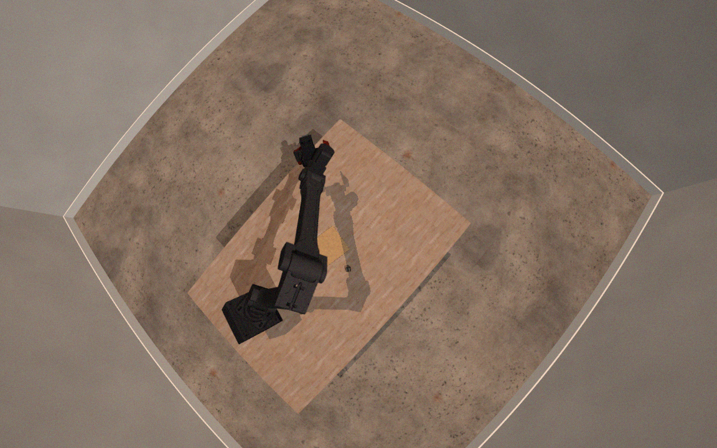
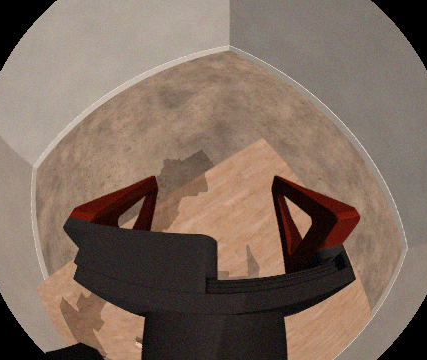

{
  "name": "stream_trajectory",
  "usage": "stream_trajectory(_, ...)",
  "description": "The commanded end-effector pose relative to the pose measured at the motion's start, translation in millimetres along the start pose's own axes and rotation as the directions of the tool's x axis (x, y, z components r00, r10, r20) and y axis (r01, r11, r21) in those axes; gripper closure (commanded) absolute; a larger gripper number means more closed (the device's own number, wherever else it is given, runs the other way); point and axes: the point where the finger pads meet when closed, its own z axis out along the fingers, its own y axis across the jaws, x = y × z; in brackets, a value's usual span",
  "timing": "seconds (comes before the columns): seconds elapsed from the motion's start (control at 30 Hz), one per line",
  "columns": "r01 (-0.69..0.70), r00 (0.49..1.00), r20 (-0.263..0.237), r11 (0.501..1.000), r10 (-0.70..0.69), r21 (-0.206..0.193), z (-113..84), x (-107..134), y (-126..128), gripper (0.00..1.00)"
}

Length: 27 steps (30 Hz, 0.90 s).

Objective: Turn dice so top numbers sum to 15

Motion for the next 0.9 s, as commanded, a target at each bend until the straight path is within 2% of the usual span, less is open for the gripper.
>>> stream_trajectory(0.0,0.043,0.996,-0.081,0.998,-0.039,0.053,-35.9,35.3,-36.8,0.0)
stream_trajectory(0.03,0.05,0.989,-0.14,0.997,-0.041,0.066,-51.9,62.2,-46.8,0.0)
stream_trajectory(0.1,0.05,0.989,-0.14,0.997,-0.041,0.066,-51.9,62.2,-46.8,0.0)
stream_trajectory(0.17,0.062,0.964,-0.264,0.994,-0.037,0.087,-90.6,117.8,-62.9,0.0)
stream_trajectory(0.2,0.062,0.964,-0.265,0.994,-0.036,0.088,-90.6,117.9,-63.0,0.0)
stream_trajectory(0.27,0.068,0.919,-0.393,0.992,-0.021,0.104,-135.5,172.1,-72.0,0.0)
stream_trajectory(0.3,0.068,0.919,-0.393,0.992,-0.021,0.104,-136.8,173.2,-72.2,0.0)
stream_trajectory(0.33,0.068,0.891,-0.454,0.992,-0.01,0.11,-161.7,199.3,-73.6,0.0)
stream_trajectory(0.37,0.067,0.891,-0.453,0.992,-0.01,0.11,-161.6,199.2,-73.5,0.0)
stream_trajectory(0.43,0.06,0.825,-0.564,0.991,0.018,0.119,-212.2,246.2,-69.9,0.0)
stream_trajectory(0.47,0.06,0.825,-0.564,0.991,0.018,0.119,-212.2,246.2,-69.9,0.0)
stream_trajectory(0.53,0.045,0.753,-0.656,0.991,0.049,0.126,-260.3,284.6,-59.0,0.0)
stream_trajectory(0.57,0.045,0.753,-0.656,0.991,0.049,0.125,-260.3,284.5,-59.0,0.0)
stream_trajectory(0.6,0.035,0.717,-0.694,0.991,0.065,0.128,-282.2,300.3,-51.7,0.0)
stream_trajectory(0.67,0.035,0.717,-0.694,0.991,0.065,0.128,-282.2,300.3,-51.7,0.0)
stream_trajectory(0.77,0.002,0.622,-0.776,0.991,0.106,0.137,-335.7,334.8,-27.8,0.0)
stream_trajectory(0.87,-0.025,0.557,-0.82,0.989,0.134,0.145,-368.6,353.2,-8.3,0.0)
